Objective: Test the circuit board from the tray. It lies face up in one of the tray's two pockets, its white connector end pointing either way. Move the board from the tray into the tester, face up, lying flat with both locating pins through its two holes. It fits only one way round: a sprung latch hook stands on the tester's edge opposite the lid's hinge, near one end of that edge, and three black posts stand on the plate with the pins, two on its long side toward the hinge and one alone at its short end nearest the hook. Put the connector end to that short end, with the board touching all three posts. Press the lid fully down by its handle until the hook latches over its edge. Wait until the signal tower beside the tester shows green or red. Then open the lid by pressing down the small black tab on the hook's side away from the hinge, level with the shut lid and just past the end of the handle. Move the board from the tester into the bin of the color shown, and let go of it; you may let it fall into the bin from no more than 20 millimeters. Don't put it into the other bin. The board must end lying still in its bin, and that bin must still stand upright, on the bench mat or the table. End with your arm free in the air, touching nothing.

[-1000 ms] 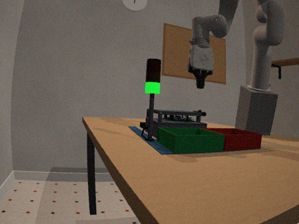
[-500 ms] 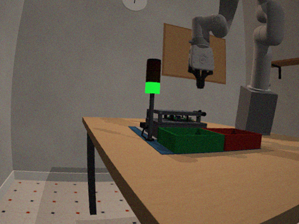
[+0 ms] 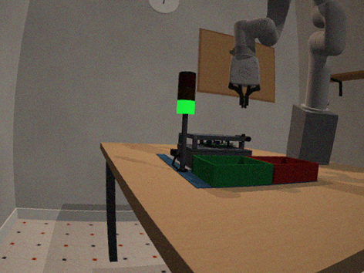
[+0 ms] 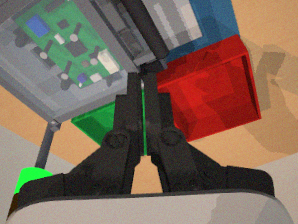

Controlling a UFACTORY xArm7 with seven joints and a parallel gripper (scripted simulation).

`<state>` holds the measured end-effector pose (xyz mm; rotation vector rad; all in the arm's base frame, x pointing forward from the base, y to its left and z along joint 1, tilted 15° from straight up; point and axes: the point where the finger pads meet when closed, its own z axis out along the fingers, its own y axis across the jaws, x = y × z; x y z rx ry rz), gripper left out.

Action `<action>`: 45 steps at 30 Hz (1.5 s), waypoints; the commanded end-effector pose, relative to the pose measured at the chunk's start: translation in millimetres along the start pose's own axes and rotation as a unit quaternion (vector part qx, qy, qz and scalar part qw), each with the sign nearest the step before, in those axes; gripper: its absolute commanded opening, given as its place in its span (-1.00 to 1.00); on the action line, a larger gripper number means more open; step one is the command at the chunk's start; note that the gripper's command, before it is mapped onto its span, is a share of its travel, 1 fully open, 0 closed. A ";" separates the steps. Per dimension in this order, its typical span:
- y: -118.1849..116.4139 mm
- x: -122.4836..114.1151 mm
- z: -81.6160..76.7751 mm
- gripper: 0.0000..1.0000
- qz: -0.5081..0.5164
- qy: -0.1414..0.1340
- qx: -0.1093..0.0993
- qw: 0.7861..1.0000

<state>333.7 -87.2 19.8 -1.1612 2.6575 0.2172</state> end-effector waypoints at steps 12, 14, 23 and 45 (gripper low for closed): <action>-1.3 -0.3 -0.9 -1.00 0.238 0.006 0.001 0.971; -1.3 -0.3 -0.9 -1.00 0.279 0.006 0.001 0.960; -1.3 -0.3 -0.9 -1.00 0.425 0.006 0.002 0.905; -1.3 -0.3 -0.9 -1.00 0.532 0.005 0.003 0.847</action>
